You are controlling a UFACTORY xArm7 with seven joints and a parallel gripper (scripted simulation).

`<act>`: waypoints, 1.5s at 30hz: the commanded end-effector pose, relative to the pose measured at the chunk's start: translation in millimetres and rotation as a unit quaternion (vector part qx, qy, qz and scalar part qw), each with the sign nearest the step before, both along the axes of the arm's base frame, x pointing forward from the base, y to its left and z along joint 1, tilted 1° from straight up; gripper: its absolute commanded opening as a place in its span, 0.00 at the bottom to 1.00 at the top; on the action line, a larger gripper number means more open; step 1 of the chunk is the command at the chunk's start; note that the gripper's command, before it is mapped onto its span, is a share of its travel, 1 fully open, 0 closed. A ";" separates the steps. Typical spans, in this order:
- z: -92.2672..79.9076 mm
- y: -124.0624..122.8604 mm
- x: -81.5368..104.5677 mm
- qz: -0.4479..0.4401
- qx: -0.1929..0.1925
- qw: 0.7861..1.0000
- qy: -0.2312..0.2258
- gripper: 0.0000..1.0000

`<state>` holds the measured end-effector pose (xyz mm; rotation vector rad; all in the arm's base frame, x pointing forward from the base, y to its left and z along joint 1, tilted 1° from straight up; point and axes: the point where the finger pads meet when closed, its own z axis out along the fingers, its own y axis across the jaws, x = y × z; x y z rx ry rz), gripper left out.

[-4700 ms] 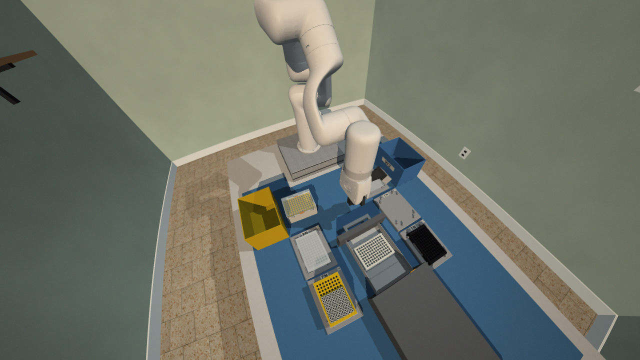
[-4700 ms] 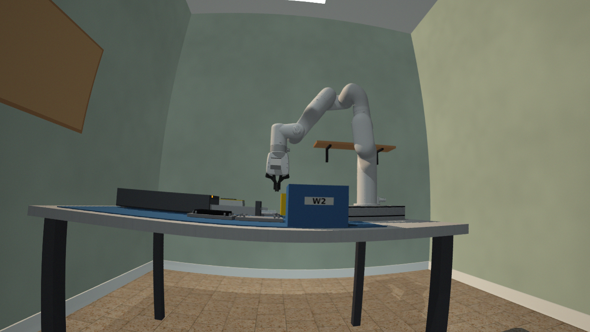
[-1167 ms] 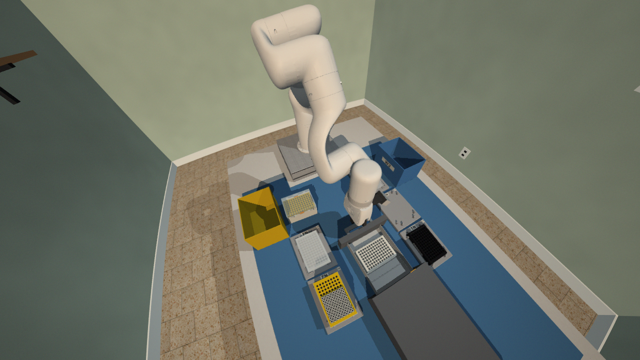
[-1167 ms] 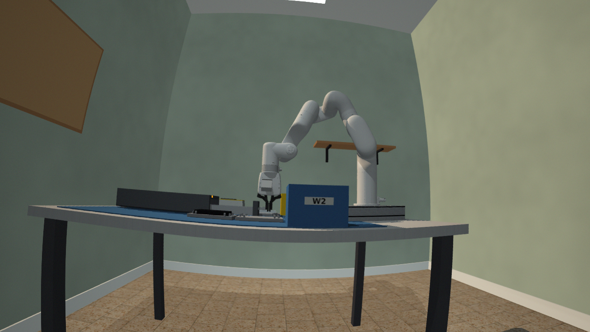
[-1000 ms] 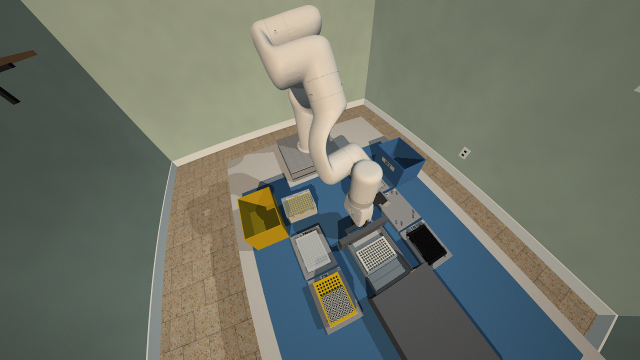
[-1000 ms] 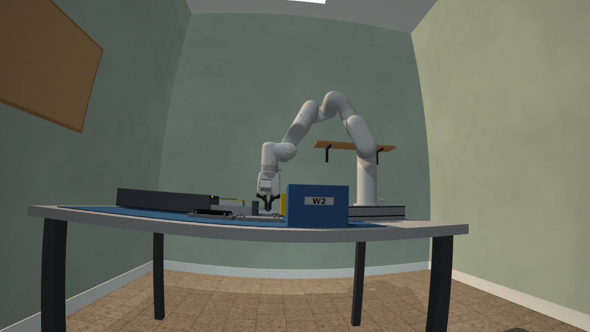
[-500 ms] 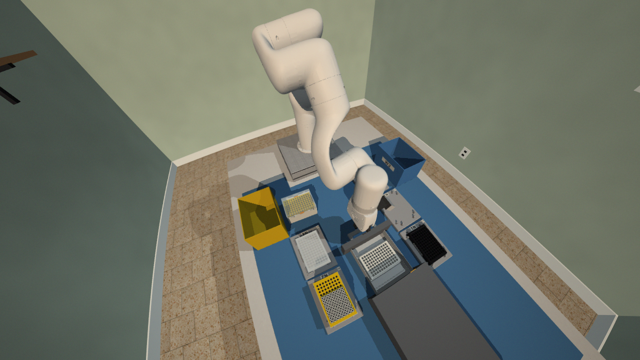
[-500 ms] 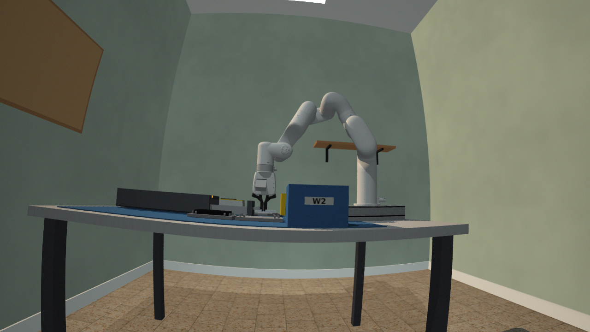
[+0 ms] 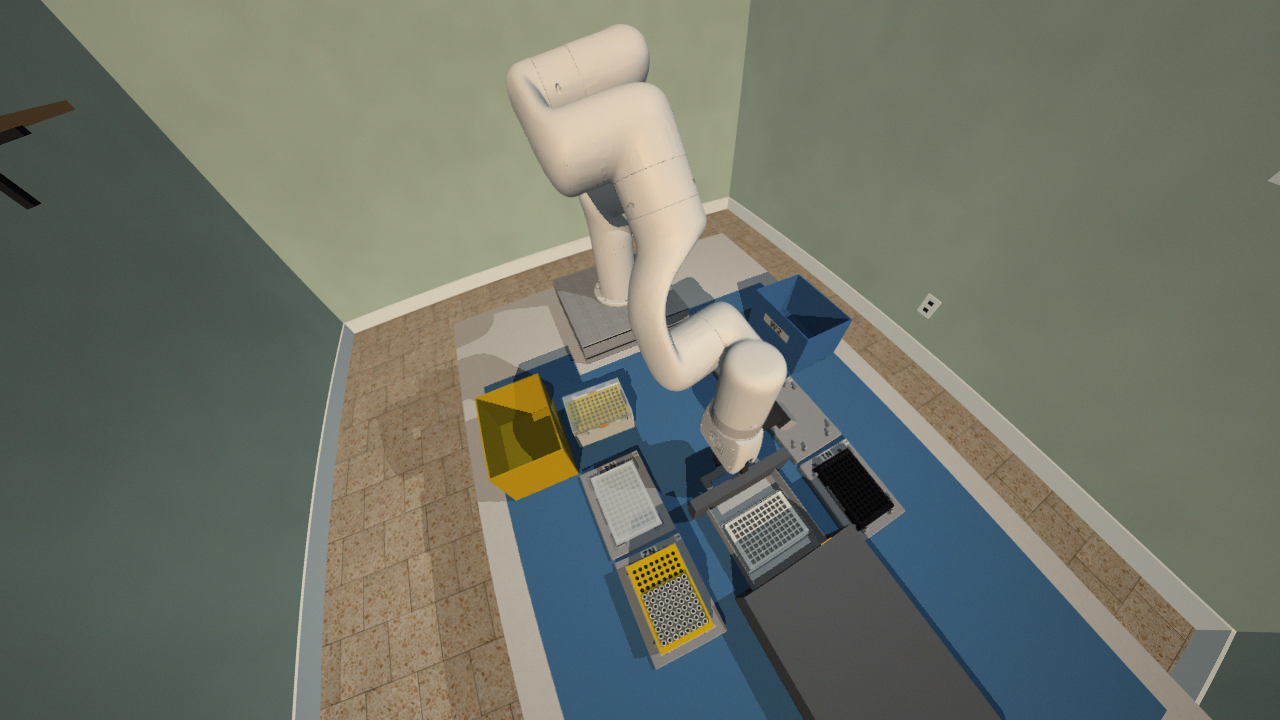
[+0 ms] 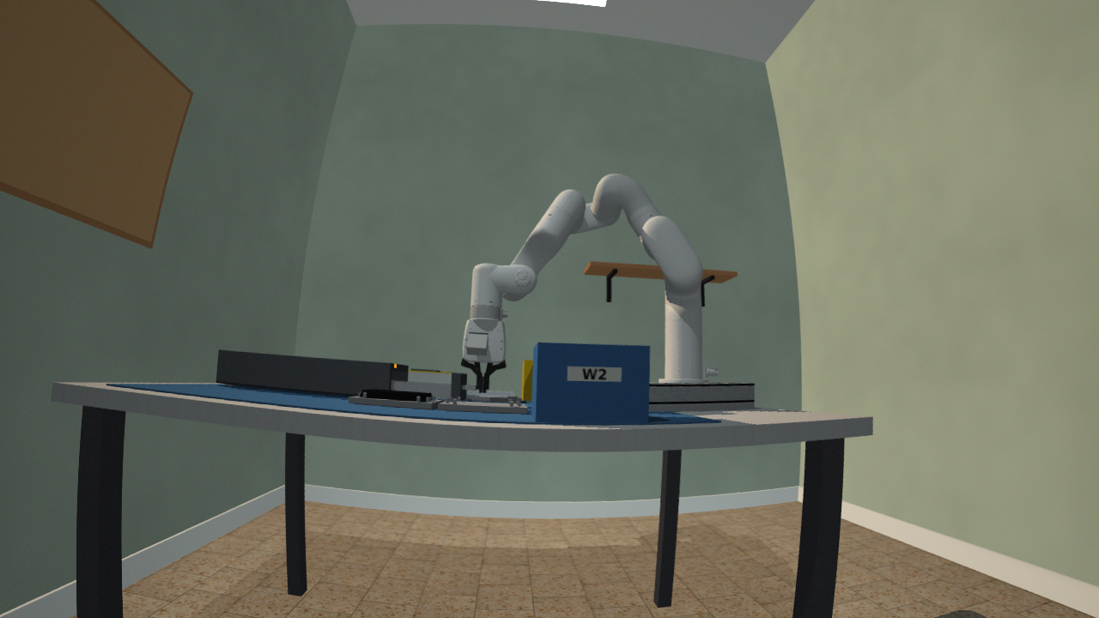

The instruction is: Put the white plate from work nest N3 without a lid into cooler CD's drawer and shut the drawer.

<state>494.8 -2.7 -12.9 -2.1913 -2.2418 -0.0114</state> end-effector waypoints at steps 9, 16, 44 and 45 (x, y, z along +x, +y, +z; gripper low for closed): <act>1.6 0.3 16.1 0.000 0.000 1.000 -0.002 0.00; 1.6 0.6 27.7 0.000 0.000 1.000 -0.002 0.00; 1.9 1.4 61.9 0.000 0.000 1.000 -0.002 0.00; 1.9 1.4 63.5 0.000 0.000 1.000 -0.002 0.00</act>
